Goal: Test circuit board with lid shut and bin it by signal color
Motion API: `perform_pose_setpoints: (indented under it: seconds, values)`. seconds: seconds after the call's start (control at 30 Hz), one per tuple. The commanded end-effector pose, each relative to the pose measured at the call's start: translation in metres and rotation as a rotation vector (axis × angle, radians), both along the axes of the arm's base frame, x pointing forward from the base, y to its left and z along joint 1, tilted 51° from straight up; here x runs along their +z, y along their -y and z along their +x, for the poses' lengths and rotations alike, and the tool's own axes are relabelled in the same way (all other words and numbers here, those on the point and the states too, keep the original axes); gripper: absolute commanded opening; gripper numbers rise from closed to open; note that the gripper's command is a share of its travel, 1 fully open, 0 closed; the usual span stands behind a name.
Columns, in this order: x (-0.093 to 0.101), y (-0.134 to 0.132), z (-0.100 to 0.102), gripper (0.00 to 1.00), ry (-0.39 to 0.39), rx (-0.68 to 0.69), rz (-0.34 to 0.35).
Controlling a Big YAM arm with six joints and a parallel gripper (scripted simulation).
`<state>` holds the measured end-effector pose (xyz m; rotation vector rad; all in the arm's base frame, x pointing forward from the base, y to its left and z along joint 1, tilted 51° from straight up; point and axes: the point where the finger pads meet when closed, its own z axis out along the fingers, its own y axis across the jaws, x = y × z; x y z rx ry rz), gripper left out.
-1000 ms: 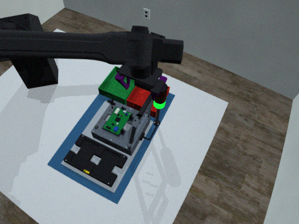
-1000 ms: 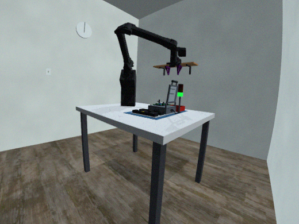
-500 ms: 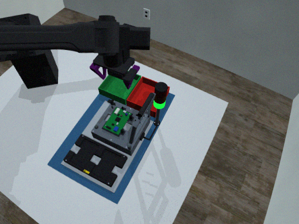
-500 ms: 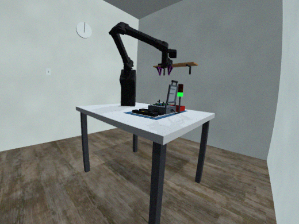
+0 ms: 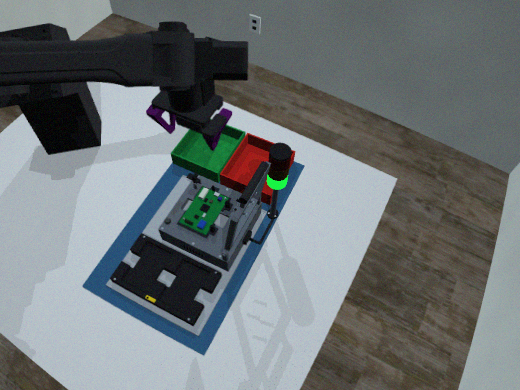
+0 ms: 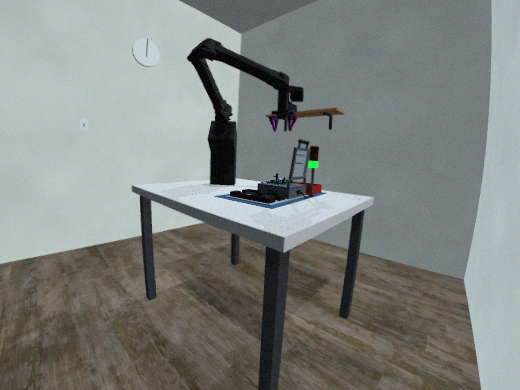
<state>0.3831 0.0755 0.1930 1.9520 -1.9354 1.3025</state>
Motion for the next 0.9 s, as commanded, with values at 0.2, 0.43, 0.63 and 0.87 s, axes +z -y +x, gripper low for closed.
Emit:
perform_pose_setpoints:
  seconds: [0.2, 0.43, 0.63, 0.87]
  values:
    - [-0.007, 0.005, 0.006, 0.92, -0.001, -0.003, 0.000]
    - [-0.022, 0.019, 0.017, 0.92, -0.002, -0.002, 0.002]
    - [-0.038, 0.035, 0.030, 0.92, -0.002, -0.002, 0.001]
    - [-0.064, 0.060, 0.048, 0.92, -0.003, -0.001, 0.001]
